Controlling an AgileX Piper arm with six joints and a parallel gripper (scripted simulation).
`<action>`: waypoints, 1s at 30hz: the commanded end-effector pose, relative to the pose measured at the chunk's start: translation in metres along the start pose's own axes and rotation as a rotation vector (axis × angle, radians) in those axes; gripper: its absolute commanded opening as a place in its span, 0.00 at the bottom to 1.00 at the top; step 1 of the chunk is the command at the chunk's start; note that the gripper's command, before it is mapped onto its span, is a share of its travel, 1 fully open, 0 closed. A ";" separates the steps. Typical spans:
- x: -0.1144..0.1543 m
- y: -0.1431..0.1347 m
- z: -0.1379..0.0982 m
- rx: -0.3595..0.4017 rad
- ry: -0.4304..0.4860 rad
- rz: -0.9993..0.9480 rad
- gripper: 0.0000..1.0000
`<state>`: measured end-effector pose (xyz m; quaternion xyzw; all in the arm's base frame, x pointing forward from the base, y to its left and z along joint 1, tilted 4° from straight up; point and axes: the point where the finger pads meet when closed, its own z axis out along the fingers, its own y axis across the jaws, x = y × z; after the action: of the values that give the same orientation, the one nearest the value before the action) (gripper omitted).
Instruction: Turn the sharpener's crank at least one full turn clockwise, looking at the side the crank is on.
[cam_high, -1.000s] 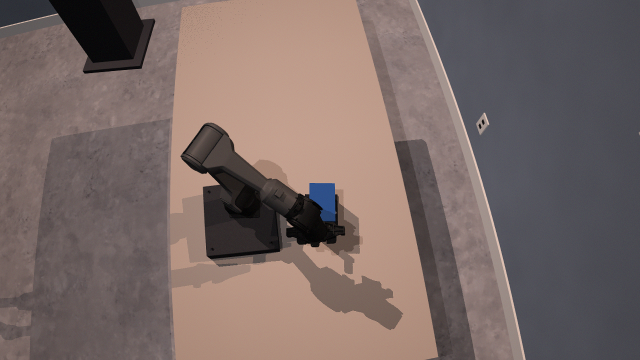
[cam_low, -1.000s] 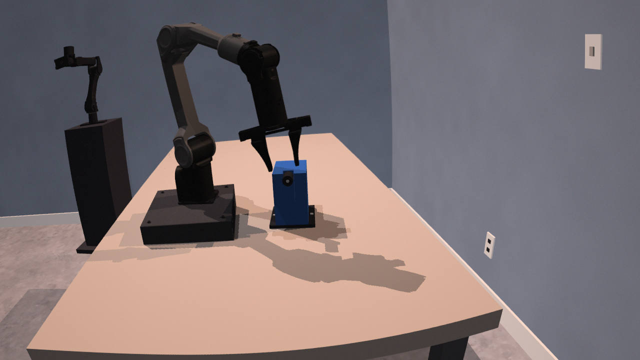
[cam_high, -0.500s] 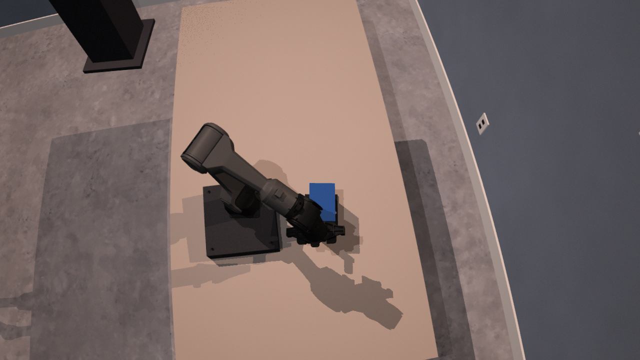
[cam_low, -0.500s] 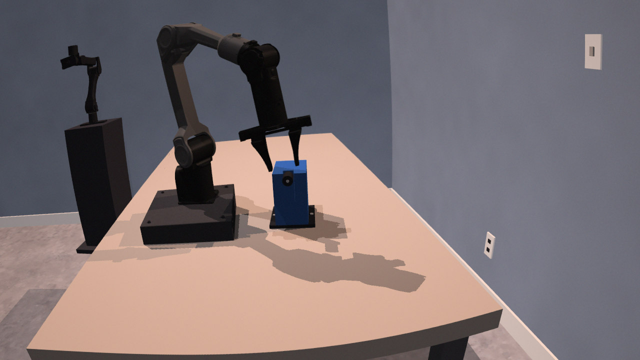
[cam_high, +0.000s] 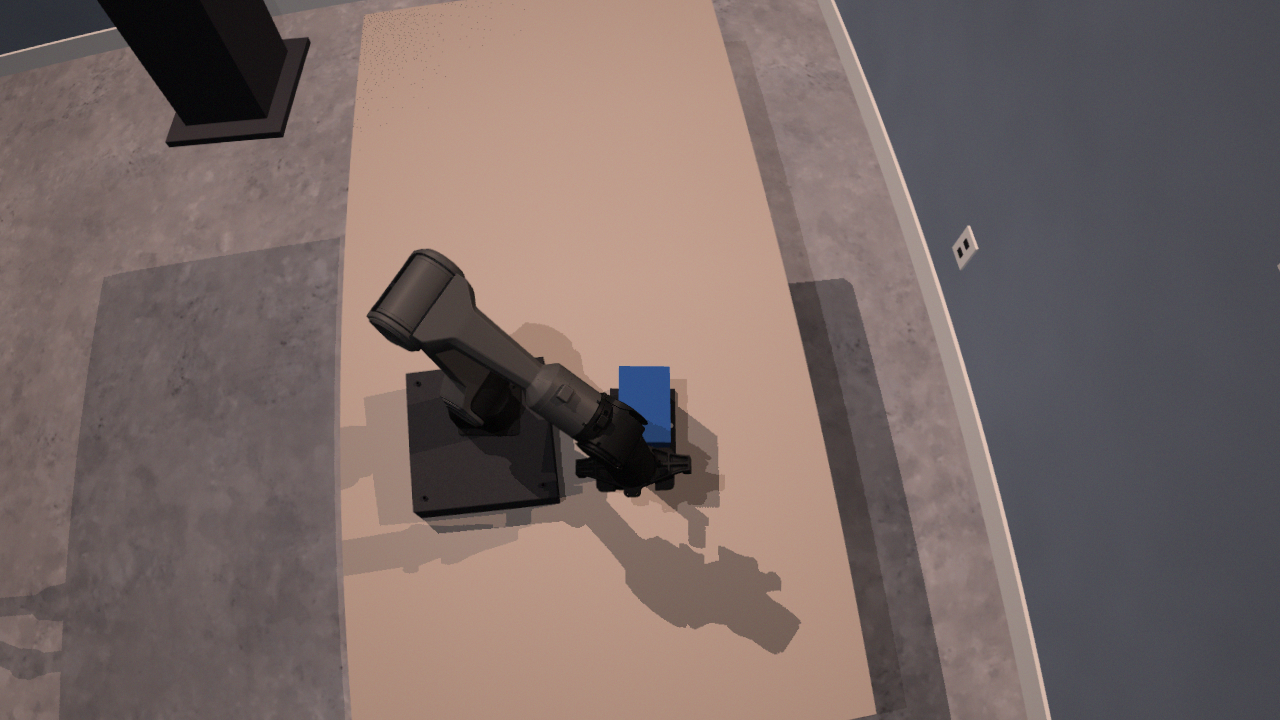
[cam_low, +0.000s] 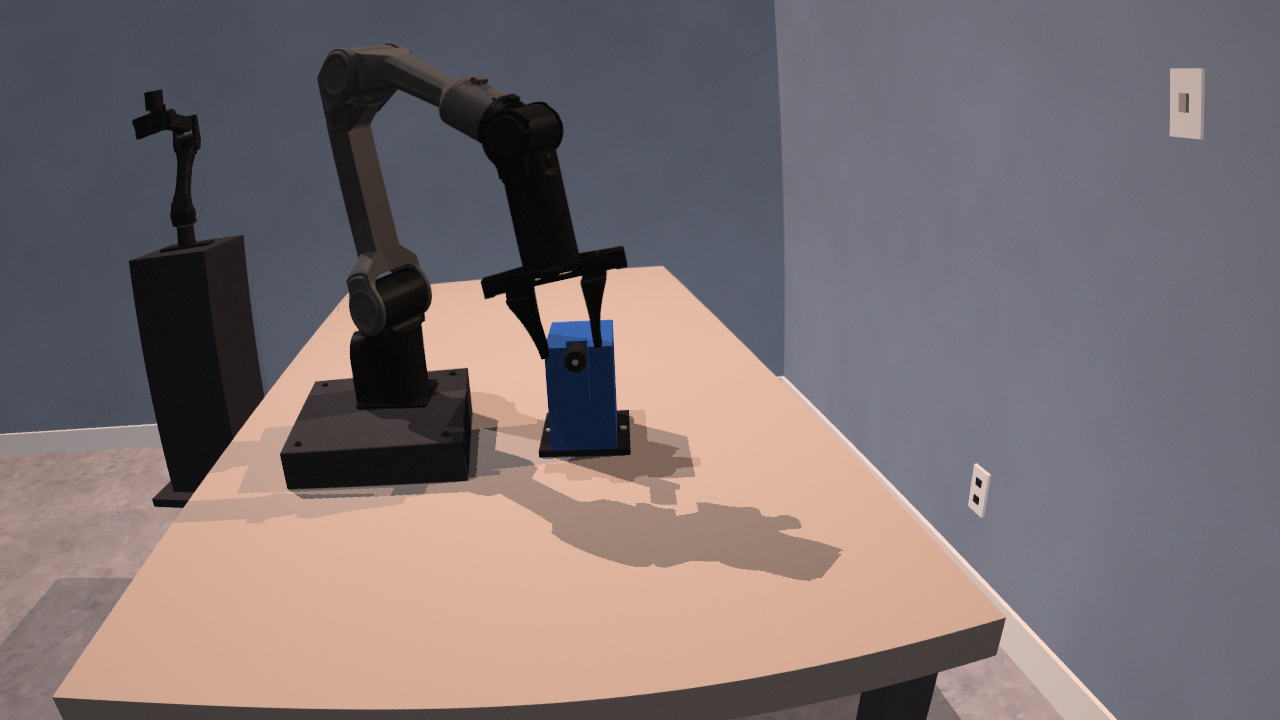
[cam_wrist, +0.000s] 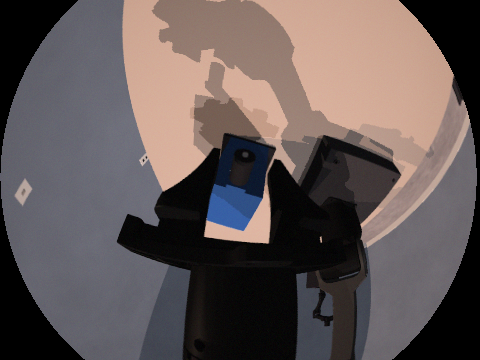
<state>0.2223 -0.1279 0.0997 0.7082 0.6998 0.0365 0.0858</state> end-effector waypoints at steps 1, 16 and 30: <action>0.001 0.000 0.003 0.001 0.003 0.000 0.69; 0.000 0.000 0.019 0.000 0.002 0.000 0.69; 0.000 0.001 0.018 -0.002 0.000 0.000 0.69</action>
<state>0.2257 -0.1293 0.0817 0.7084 0.6996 0.0366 0.0863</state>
